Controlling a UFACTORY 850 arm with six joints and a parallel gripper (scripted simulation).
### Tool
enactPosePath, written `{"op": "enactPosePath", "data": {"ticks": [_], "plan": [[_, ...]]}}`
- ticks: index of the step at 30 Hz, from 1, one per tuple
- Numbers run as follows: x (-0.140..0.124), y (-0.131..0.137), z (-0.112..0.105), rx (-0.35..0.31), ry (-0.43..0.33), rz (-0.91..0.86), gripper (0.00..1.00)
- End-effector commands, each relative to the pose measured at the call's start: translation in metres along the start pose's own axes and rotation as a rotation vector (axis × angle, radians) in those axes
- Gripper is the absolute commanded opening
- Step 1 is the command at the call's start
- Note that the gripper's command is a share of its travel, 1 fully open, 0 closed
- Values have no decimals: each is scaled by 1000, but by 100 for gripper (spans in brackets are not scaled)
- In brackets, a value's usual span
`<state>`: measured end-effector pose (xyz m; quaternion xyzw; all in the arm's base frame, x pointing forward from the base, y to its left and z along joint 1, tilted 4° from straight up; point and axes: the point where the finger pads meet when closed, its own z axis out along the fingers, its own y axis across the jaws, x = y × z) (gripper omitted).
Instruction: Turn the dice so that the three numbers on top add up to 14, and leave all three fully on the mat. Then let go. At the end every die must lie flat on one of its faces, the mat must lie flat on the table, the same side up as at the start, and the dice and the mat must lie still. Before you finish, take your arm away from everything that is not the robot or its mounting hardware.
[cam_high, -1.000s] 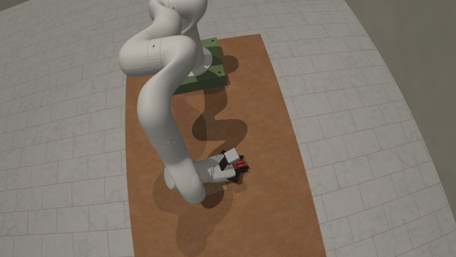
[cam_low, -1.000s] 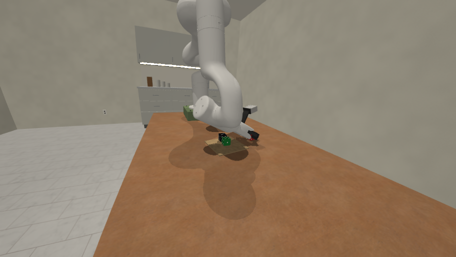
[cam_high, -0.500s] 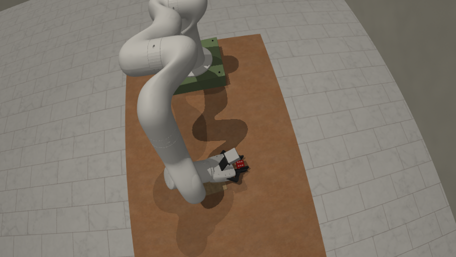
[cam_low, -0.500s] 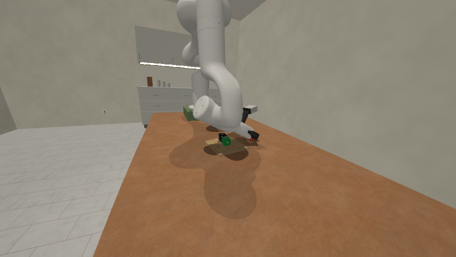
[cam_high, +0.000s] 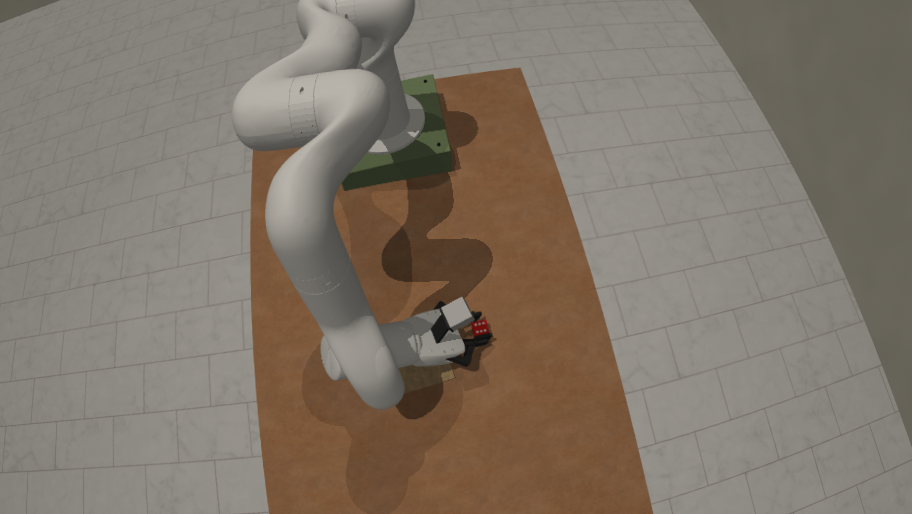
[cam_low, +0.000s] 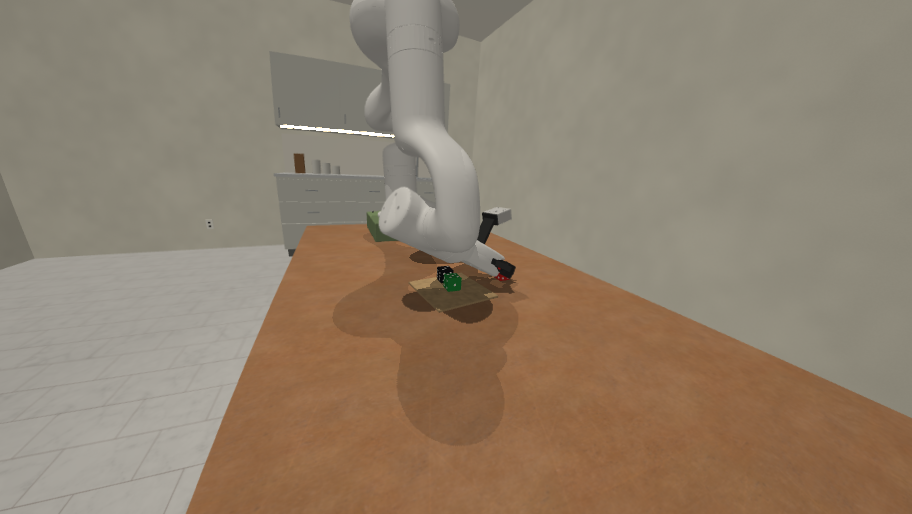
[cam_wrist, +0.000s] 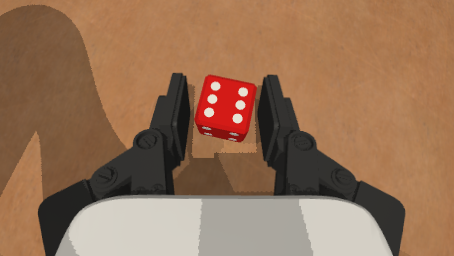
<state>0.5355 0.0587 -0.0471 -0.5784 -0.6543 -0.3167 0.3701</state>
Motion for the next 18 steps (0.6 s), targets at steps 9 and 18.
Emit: {"op": "enactPosePath", "data": {"ticks": [9,18], "plan": [[1,1,-36,-1,0,-2,47],[2,1,-37,-1,0,-2,47]]}}
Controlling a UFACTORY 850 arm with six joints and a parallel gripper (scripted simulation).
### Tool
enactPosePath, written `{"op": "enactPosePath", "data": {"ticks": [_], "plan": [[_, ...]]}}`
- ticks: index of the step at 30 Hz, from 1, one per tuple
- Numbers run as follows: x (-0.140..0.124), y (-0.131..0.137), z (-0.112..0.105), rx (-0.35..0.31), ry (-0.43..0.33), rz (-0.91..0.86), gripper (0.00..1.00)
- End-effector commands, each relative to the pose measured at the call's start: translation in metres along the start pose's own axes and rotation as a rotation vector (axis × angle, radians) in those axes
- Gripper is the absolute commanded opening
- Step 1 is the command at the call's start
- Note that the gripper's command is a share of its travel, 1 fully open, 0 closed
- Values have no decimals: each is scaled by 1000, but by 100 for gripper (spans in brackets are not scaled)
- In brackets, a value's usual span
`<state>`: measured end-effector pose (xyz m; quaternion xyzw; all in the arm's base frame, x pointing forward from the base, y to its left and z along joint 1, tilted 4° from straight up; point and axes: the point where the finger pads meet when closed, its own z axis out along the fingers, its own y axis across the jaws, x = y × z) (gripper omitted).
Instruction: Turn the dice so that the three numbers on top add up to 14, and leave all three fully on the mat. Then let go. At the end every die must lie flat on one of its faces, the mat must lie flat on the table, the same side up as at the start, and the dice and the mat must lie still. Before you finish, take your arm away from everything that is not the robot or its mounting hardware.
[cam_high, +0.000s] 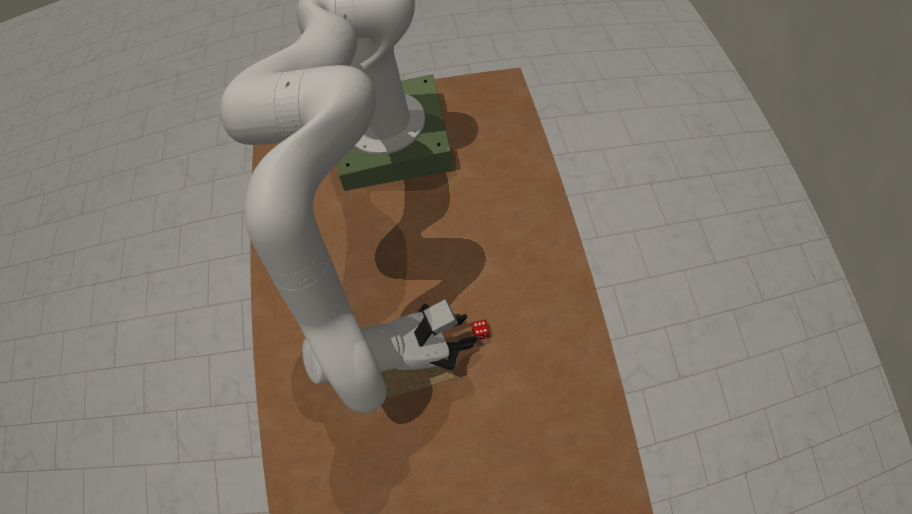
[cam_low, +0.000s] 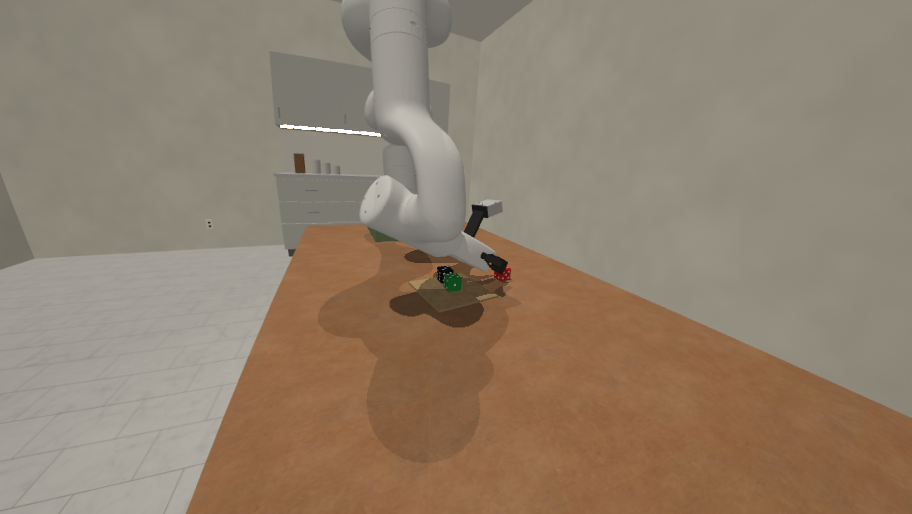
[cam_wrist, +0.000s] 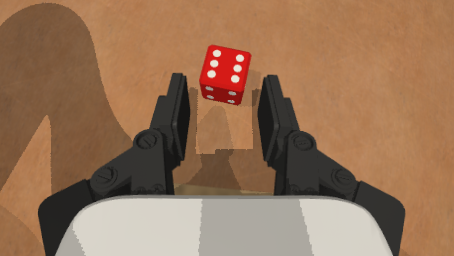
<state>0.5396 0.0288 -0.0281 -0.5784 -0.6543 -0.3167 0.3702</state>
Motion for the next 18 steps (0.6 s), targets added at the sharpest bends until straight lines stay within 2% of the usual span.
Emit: {"op": "enactPosePath", "data": {"ticks": [1,18], "plan": [[4,1,-3,-1,0,-2,47],[51,1,-28,-1,0,-2,47]]}}
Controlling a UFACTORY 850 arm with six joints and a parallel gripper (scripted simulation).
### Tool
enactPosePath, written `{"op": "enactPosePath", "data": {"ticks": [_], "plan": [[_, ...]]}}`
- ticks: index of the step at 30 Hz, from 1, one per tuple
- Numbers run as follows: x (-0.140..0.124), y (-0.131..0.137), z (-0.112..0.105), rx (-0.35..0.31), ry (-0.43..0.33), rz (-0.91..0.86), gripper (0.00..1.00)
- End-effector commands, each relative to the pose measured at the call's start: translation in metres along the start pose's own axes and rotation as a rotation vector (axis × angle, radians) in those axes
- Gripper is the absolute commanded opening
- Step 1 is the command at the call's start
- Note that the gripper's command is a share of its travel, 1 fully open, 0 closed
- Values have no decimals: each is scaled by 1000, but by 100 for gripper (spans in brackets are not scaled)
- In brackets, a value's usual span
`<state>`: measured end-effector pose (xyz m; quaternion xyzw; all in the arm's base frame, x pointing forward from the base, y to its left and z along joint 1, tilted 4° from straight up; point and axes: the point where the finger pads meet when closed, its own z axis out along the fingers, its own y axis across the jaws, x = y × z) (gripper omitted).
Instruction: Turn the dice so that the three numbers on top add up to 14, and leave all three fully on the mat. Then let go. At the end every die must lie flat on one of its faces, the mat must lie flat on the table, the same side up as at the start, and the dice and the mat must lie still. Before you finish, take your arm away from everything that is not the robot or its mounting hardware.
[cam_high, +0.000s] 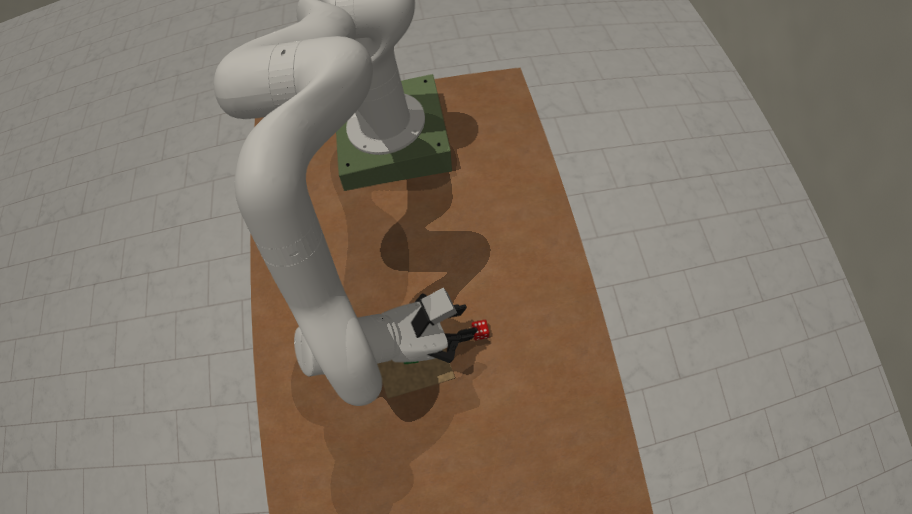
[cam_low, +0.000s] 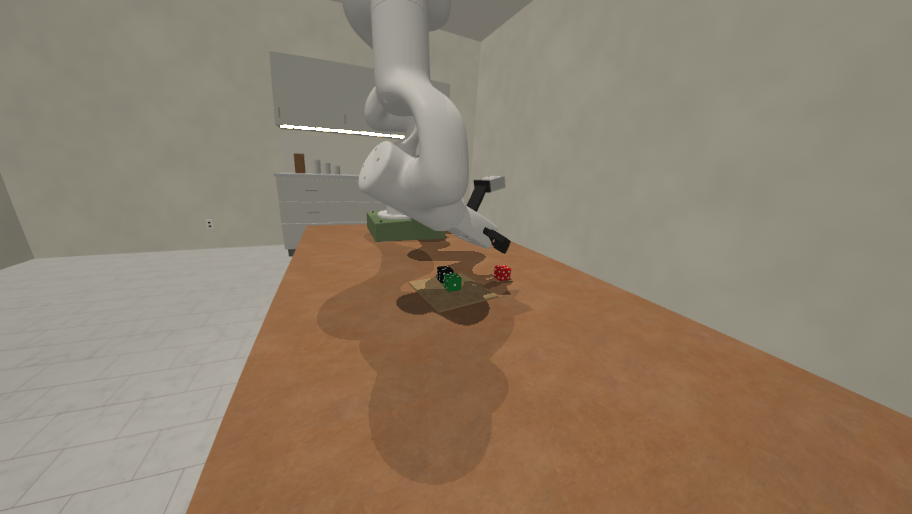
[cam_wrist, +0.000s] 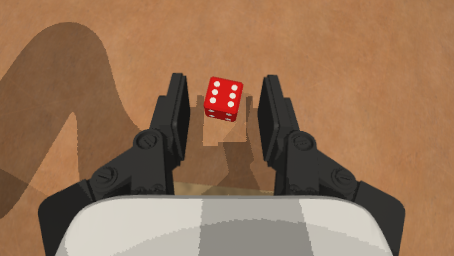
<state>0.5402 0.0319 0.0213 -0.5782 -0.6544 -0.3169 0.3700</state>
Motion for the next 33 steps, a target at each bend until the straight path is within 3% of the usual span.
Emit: {"op": "enactPosePath", "data": {"ticks": [1,9,12,16,19,22,24,27,29,33], "plan": [[9,0,-5,-1,0,-1,47],[10,-1,-5,6,-6,3,47],[10,-7,0,44,-43,25,47],[10,-27,11,150,-171,87,47],[9,-32,13,181,-221,106,47],[8,-43,16,234,-330,138,47],[7,-47,17,254,-389,151,47],[7,-48,17,259,-406,154,47],[6,-53,17,283,-523,170,47],[6,-54,16,287,-620,175,47]]}}
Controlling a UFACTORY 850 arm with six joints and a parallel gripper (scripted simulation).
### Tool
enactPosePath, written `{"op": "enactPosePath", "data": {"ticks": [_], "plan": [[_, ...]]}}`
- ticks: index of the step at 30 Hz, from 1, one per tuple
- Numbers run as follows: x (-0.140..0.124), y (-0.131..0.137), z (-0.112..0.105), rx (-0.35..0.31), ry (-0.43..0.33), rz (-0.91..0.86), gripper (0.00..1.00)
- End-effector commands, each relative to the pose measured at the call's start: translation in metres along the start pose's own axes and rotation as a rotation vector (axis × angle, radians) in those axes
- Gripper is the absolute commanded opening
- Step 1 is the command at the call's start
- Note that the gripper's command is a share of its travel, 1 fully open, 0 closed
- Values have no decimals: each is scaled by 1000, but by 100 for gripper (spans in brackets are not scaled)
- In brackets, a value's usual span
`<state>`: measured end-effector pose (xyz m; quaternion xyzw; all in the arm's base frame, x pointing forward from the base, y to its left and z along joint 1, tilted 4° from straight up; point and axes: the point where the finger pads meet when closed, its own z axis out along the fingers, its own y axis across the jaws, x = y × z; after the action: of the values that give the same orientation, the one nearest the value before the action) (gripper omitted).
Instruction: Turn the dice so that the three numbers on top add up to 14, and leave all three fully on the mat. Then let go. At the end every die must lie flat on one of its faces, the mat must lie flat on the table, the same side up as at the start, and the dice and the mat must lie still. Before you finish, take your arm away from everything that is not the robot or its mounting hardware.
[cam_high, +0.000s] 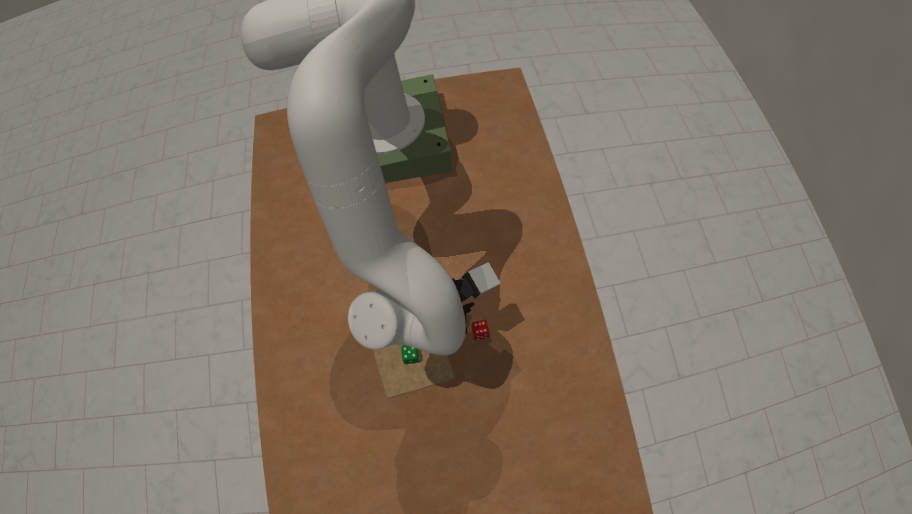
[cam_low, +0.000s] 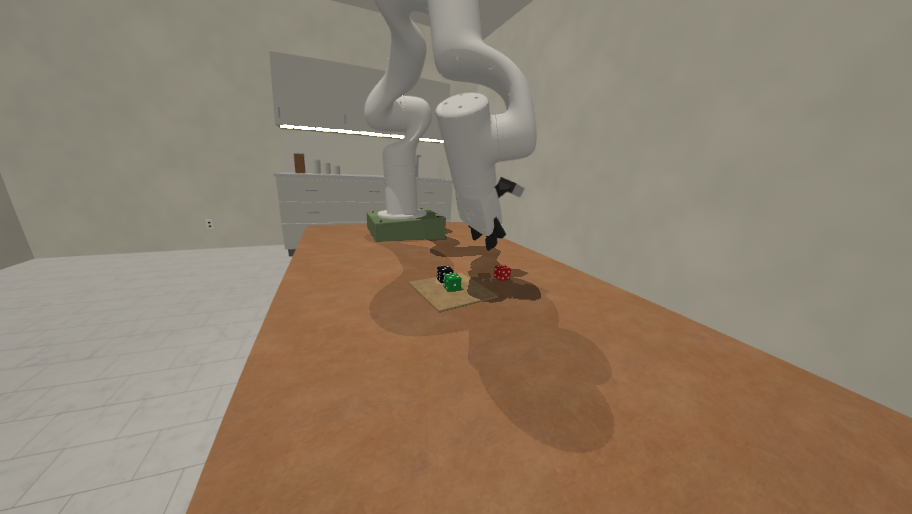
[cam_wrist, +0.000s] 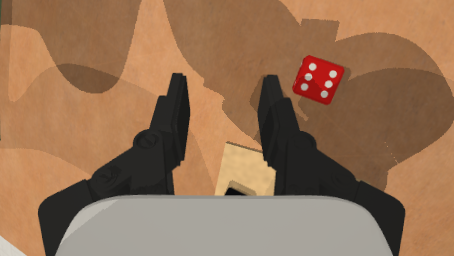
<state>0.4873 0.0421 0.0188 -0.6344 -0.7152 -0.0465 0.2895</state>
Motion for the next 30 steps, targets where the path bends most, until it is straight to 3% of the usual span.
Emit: {"op": "enactPosePath", "data": {"ticks": [1,7,10,13,16,21,27,28,30], "plan": [[0,-3,-1,17,-169,37,47],[5,4,-8,-42,-346,51,47],[6,5,-9,-50,-360,51,47],[20,18,-18,-143,-476,42,47],[32,27,-24,-205,-524,30,47],[53,39,-30,-295,-565,6,47],[56,40,-30,-307,-569,2,47],[56,40,-30,-307,-569,2,100],[56,40,-30,-307,-569,2,100]]}}
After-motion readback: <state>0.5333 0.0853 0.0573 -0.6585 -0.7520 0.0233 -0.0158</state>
